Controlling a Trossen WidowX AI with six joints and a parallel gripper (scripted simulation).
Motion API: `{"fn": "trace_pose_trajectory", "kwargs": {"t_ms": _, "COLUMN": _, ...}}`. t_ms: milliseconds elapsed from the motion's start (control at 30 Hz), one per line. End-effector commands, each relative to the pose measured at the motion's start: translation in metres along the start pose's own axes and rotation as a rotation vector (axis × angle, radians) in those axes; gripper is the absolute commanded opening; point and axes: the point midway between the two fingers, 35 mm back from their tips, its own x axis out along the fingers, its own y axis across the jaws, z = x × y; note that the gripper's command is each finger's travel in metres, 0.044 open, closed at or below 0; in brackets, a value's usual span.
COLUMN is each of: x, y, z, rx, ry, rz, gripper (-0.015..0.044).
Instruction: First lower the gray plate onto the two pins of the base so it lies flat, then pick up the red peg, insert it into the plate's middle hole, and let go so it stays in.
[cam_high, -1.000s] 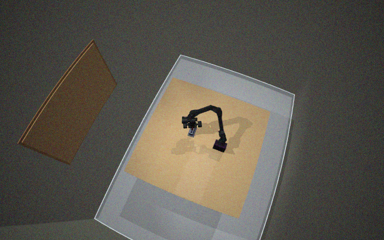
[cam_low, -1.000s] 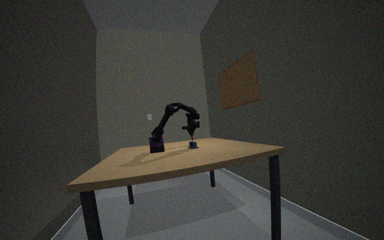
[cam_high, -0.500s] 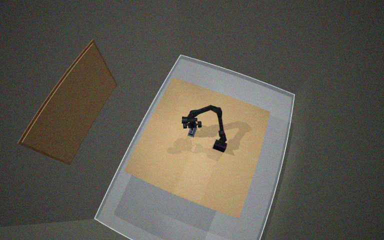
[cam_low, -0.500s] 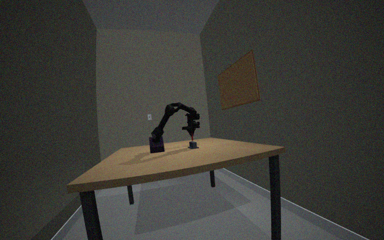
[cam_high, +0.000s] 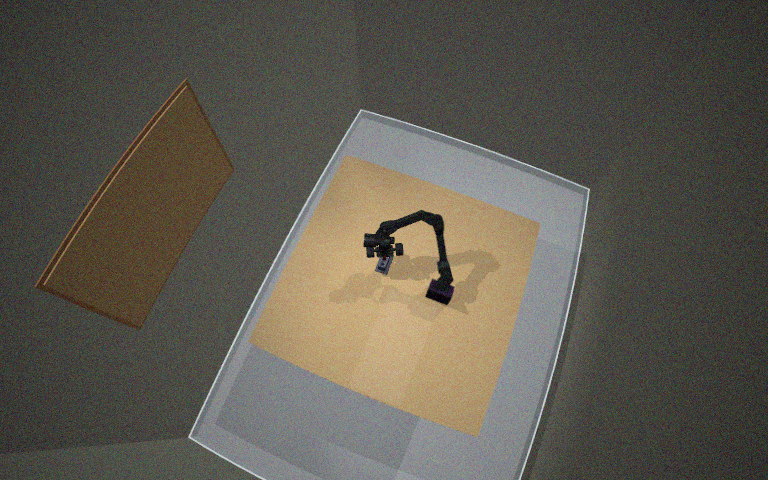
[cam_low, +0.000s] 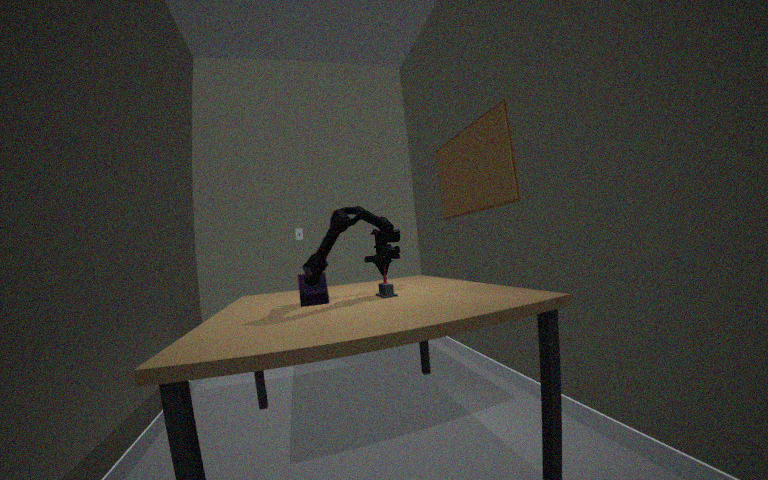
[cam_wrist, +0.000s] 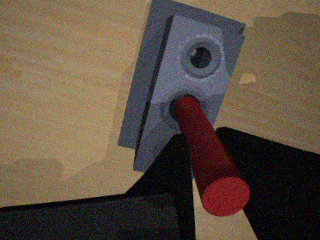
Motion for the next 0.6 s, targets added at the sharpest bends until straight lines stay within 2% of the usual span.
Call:
{"fn": "trace_pose_trajectory", "kwargs": {"t_ms": 0, "x": -0.0006, "y": 0.0002, "z": 0.0, "rx": 0.001, "ry": 0.0, "rz": 0.001, "gripper": 0.0}}
{"fn": "trace_pose_trajectory", "kwargs": {"t_ms": 567, "x": 0.0018, "y": -0.0005, "z": 0.0009, "rx": 0.001, "ry": 0.0, "rz": 0.001, "gripper": 0.0}}
